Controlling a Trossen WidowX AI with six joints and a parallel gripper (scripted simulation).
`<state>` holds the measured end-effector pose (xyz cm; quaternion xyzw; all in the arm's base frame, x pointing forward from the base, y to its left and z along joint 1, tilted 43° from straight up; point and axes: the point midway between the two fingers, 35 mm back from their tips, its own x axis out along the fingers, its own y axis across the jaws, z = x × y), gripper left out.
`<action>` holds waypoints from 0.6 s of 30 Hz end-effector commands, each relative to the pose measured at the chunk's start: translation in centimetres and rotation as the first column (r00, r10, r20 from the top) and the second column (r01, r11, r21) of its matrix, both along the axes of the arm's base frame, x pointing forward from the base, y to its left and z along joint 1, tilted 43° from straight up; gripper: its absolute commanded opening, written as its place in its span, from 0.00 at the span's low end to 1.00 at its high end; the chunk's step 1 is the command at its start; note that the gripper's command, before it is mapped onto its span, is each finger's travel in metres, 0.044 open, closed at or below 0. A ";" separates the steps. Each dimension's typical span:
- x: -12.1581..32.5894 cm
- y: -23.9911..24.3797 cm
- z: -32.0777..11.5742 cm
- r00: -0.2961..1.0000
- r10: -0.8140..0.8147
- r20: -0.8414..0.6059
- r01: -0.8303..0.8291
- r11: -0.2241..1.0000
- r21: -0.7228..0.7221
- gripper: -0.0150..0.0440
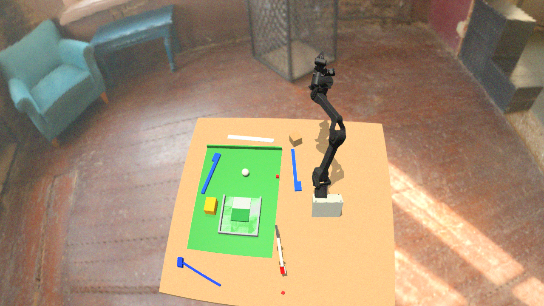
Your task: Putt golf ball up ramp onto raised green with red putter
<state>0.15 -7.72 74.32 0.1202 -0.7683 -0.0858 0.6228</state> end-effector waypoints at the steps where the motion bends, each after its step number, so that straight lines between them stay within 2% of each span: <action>1: 0.1 -0.1 0.0 1.000 0.000 -0.004 0.000 1.000 0.003 0.98; 2: 0.6 -0.5 -0.1 1.000 0.002 -0.016 -0.002 1.000 0.013 1.00; 10: 8.6 -5.4 -2.3 0.973 0.037 -0.226 -0.002 0.988 0.153 1.00; 18: 15.3 -7.6 -5.0 0.919 0.119 -0.376 -0.021 0.967 0.256 1.00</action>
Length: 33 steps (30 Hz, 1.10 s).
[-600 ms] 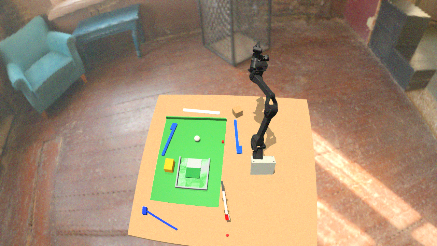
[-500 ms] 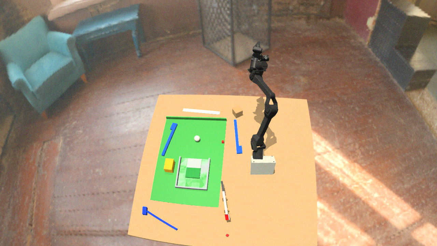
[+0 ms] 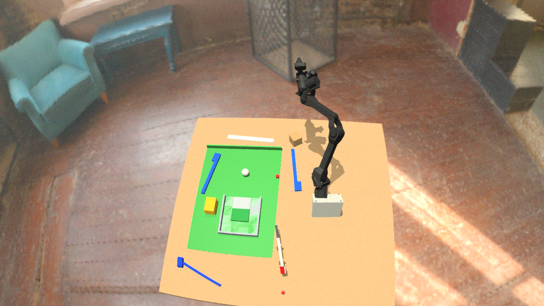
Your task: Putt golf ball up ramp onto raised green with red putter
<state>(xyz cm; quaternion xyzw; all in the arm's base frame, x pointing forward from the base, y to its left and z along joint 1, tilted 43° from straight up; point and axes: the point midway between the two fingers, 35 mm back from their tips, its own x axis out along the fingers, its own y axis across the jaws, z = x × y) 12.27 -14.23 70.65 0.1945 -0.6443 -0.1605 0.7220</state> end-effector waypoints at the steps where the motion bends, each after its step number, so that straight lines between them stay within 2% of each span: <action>1: 4.1 -1.3 -1.8 0.993 0.011 -0.114 -0.005 0.999 0.053 1.00; 9: 14.7 -2.7 -7.4 0.903 0.052 -0.426 0.001 0.992 0.124 1.00; 15: 22.4 -1.5 -12.8 0.757 0.087 -0.647 -0.007 0.992 0.125 1.00; 22: 29.8 2.4 -19.8 0.527 0.093 -0.844 -0.057 0.996 0.074 1.00; 26: 31.9 4.2 -23.8 0.373 0.035 -0.927 -0.061 0.998 0.014 1.00; 33: 36.6 9.7 -32.9 0.064 -0.042 -0.997 -0.181 0.982 -0.053 1.00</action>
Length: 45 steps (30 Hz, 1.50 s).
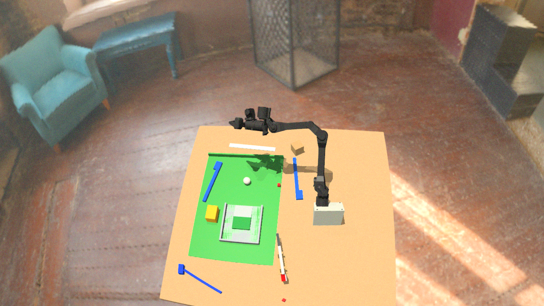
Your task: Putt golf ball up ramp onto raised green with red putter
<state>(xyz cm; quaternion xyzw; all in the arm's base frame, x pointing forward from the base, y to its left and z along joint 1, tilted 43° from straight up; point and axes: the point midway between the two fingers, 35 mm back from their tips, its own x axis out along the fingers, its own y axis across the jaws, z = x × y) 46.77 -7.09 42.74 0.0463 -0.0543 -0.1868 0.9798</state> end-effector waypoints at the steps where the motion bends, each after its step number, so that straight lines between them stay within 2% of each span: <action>1: 2.6 3.4 -6.3 0.976 0.064 -0.208 -0.080 0.994 -0.068 1.00; 7: 4.2 8.9 -14.5 0.873 0.145 -0.465 -0.238 0.960 -0.147 1.00; 13: 3.7 14.5 -22.7 0.699 0.185 -0.691 -0.428 0.882 -0.196 1.00; 19: 1.0 19.7 -30.8 0.468 0.166 -0.868 -0.632 0.749 -0.198 1.00; 25: -3.7 23.9 -38.5 0.206 0.071 -0.976 -0.820 0.557 -0.133 1.00; 31: -10.4 26.6 -45.3 -0.050 -0.112 -0.992 -0.948 0.318 0.012 1.00; 36: -17.1 27.2 -50.1 -0.225 -0.329 -0.917 -0.974 0.107 0.201 1.00; 41: -24.0 25.8 -53.2 -0.321 -0.571 -0.755 -0.900 -0.063 0.430 1.00; 45: -24.9 25.3 -53.4 -0.327 -0.607 -0.725 -0.881 -0.082 0.466 1.00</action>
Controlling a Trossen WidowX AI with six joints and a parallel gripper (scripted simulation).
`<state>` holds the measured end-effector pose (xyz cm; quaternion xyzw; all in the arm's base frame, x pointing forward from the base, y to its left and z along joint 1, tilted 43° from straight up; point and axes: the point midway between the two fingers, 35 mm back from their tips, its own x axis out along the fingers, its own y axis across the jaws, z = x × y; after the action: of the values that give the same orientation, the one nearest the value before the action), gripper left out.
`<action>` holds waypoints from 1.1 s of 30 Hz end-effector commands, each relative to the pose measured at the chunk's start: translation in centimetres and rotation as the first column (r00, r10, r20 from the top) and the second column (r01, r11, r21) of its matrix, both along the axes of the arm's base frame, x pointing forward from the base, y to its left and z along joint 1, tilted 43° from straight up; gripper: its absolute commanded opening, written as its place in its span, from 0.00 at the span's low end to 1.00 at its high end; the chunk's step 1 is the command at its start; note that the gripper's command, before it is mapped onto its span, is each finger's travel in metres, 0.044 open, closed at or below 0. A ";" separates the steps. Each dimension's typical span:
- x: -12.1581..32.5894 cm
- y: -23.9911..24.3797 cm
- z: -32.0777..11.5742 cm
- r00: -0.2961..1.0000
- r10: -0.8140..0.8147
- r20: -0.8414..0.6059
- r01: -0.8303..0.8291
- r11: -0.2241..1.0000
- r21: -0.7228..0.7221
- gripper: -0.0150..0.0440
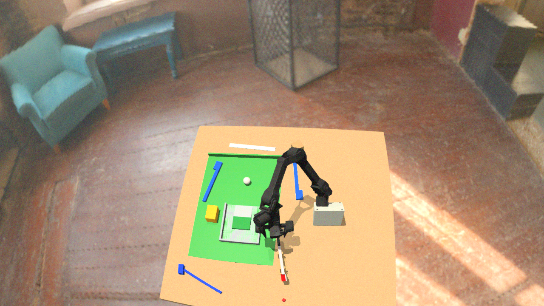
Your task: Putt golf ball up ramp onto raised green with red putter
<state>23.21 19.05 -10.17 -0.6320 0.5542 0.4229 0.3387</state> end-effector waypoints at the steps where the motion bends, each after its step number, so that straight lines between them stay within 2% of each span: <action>1: -1.4 -0.8 -0.5 0.996 0.054 -0.066 -0.058 0.997 -0.050 1.00; 9: -1.3 -1.1 -0.4 0.996 0.054 -0.066 -0.058 0.997 -0.050 1.00; 25: -1.0 -4.2 -3.7 0.996 0.054 -0.065 -0.058 0.997 -0.052 1.00; 33: -1.0 -4.3 -3.9 0.996 0.054 -0.065 -0.058 0.997 -0.052 1.00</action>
<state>22.25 15.10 -13.71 -0.6405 0.5574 0.4374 0.2963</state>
